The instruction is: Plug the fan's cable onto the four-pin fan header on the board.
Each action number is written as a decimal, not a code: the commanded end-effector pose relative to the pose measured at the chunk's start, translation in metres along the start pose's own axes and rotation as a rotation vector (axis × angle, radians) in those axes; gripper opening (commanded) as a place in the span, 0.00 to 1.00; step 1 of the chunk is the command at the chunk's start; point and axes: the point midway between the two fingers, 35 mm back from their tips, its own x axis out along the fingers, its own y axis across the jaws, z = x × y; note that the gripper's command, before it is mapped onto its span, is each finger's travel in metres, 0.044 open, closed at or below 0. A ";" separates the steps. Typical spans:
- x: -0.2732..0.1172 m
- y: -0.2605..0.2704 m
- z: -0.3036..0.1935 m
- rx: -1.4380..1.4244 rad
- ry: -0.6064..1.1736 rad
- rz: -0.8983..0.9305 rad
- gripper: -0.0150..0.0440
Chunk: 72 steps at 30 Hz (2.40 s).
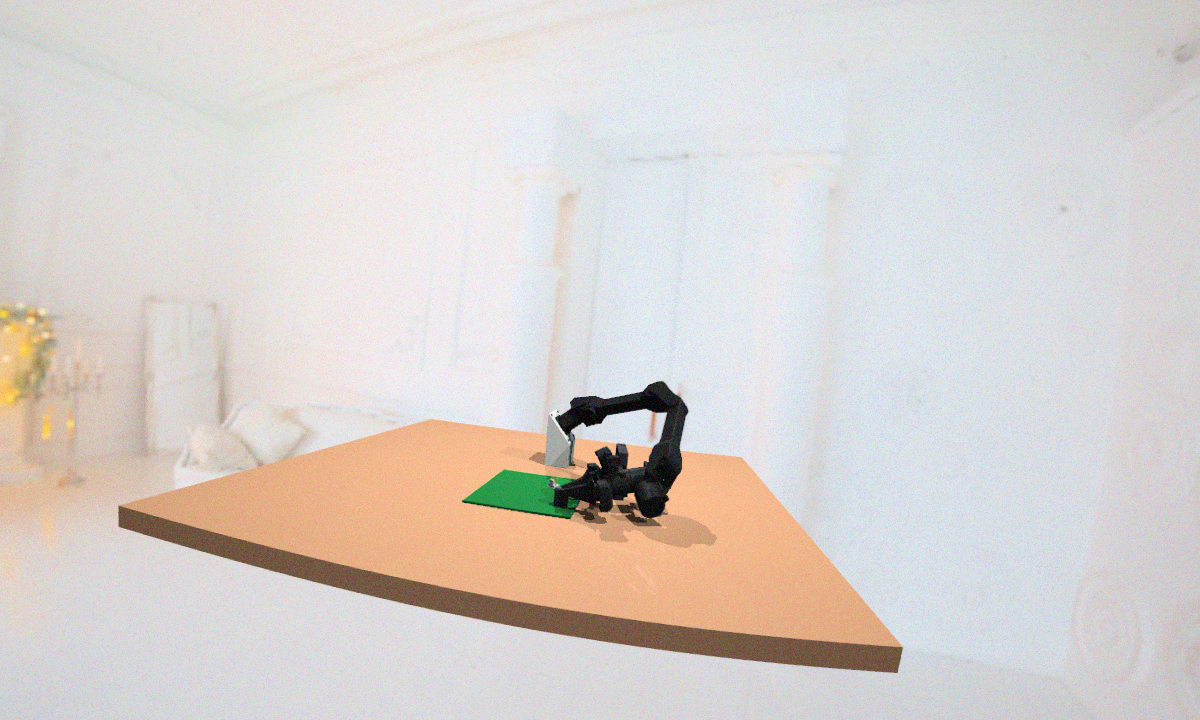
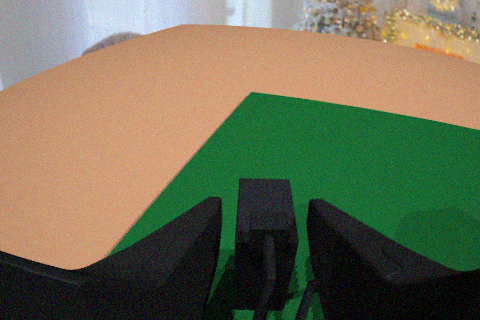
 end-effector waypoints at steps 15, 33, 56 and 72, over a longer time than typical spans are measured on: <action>-0.051 0.004 0.019 0.002 0.002 0.003 0.49; -0.100 0.000 0.041 0.003 0.003 0.004 0.49; -0.100 0.000 0.041 0.003 0.003 0.004 0.49; -0.100 0.000 0.041 0.003 0.003 0.004 0.49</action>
